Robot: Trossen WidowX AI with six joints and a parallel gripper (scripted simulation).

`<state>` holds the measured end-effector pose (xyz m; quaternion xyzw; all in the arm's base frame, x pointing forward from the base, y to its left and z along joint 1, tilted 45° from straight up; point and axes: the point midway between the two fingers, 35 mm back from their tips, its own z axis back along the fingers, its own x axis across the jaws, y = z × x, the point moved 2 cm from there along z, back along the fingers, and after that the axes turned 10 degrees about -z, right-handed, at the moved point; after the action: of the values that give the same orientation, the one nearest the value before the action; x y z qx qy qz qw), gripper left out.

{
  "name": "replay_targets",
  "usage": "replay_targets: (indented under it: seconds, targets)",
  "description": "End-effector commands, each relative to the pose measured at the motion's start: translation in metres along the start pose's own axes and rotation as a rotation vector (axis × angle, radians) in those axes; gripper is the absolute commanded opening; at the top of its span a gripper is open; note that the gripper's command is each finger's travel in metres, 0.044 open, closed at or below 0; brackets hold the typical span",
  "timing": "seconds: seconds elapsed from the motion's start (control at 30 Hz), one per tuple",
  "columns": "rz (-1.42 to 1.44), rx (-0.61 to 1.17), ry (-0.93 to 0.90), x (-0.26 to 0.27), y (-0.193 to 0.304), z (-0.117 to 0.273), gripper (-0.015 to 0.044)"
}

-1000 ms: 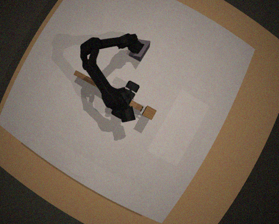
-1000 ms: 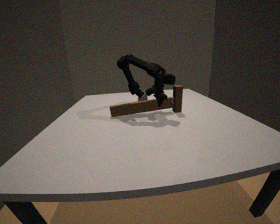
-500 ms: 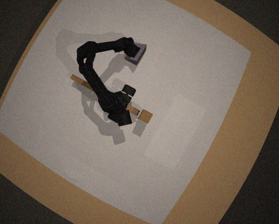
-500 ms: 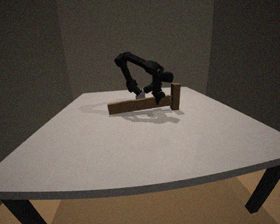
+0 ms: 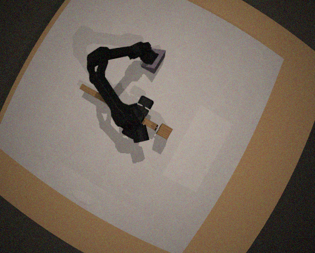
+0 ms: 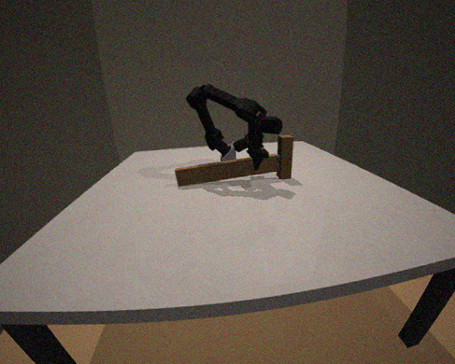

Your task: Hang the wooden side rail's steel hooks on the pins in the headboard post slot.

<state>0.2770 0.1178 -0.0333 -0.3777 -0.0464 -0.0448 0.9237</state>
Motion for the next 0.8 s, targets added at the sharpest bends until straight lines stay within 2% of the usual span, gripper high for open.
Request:
replay_targets:
  seconds: [0.0, 0.77]
  targets:
    - [0.000, 0.006, -0.010, 0.0002, 0.0029, 0.0043, 0.0000]
    - [0.000, 0.006, -0.010, 0.0003, 0.0051, 0.0037, 0.0000]
